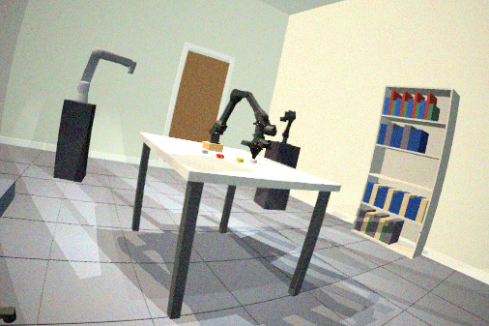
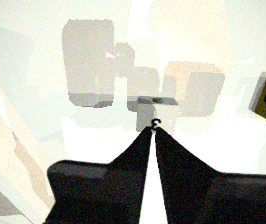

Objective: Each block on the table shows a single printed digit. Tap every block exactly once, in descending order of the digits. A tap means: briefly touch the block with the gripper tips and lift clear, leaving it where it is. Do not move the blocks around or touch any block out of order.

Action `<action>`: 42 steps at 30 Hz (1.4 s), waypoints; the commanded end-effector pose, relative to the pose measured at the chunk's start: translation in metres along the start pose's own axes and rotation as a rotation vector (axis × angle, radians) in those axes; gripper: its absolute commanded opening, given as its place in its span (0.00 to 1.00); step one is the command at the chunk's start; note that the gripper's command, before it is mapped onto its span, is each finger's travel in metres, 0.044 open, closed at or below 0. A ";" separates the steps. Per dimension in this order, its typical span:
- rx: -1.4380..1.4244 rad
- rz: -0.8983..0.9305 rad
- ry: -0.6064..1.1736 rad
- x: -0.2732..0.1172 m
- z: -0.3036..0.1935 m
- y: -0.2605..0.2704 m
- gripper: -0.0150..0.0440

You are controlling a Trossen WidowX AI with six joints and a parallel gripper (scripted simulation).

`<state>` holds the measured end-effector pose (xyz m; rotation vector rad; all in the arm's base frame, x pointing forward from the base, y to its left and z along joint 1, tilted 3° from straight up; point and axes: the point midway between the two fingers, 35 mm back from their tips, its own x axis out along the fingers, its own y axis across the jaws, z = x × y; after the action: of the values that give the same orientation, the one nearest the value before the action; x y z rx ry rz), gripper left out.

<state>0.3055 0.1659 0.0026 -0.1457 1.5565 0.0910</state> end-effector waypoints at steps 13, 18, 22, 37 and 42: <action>0.000 -0.004 0.008 -0.023 -0.002 -0.001 0.29; 0.000 -0.003 0.008 -0.080 0.001 0.000 0.29; 0.000 -0.003 0.008 -0.104 -0.001 0.000 0.29; 0.000 -0.013 0.006 -0.105 0.023 -0.105 0.29; 0.000 -0.013 0.006 -0.081 0.025 -0.105 0.29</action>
<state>0.3446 0.0696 0.1071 -0.1414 1.5491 0.0723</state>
